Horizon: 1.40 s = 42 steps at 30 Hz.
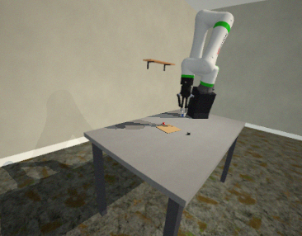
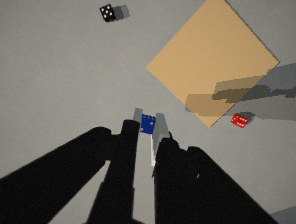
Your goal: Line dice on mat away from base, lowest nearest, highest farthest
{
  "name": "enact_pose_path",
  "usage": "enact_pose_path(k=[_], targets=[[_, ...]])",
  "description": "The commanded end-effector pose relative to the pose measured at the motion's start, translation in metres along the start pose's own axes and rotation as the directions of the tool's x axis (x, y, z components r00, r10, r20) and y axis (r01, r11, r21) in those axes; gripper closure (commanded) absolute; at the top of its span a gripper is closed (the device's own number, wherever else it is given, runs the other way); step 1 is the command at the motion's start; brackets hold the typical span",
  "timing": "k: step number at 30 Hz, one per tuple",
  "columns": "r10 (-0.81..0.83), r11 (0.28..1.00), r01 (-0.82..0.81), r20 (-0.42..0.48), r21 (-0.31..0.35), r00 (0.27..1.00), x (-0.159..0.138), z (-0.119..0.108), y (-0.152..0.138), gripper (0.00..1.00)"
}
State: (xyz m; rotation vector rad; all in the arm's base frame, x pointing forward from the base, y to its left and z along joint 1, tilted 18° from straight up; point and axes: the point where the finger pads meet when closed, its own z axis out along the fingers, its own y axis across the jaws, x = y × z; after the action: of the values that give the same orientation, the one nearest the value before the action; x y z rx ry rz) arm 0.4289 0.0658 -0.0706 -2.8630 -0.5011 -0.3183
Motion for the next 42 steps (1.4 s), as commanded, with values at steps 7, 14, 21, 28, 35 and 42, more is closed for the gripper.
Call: enact_pose_path(k=[7,14,21,28,35,42], targets=[[0.000,1.000,0.000,0.000,0.000,1.000,0.000,-0.006,0.000,0.93],[0.208,0.978,-0.208,0.001,-0.001,0.978,0.022,-0.008,0.034,0.93],[0.356,0.935,-0.356,0.000,0.000,0.935,0.036,-0.010,0.062,0.93],[0.360,0.933,-0.360,0.000,0.000,0.933,0.036,-0.010,0.063,0.93],[0.360,0.933,-0.360,0.000,0.000,0.933,0.036,-0.009,0.063,0.93],[0.360,0.933,-0.360,0.000,0.000,0.933,0.036,0.000,0.063,0.93]])
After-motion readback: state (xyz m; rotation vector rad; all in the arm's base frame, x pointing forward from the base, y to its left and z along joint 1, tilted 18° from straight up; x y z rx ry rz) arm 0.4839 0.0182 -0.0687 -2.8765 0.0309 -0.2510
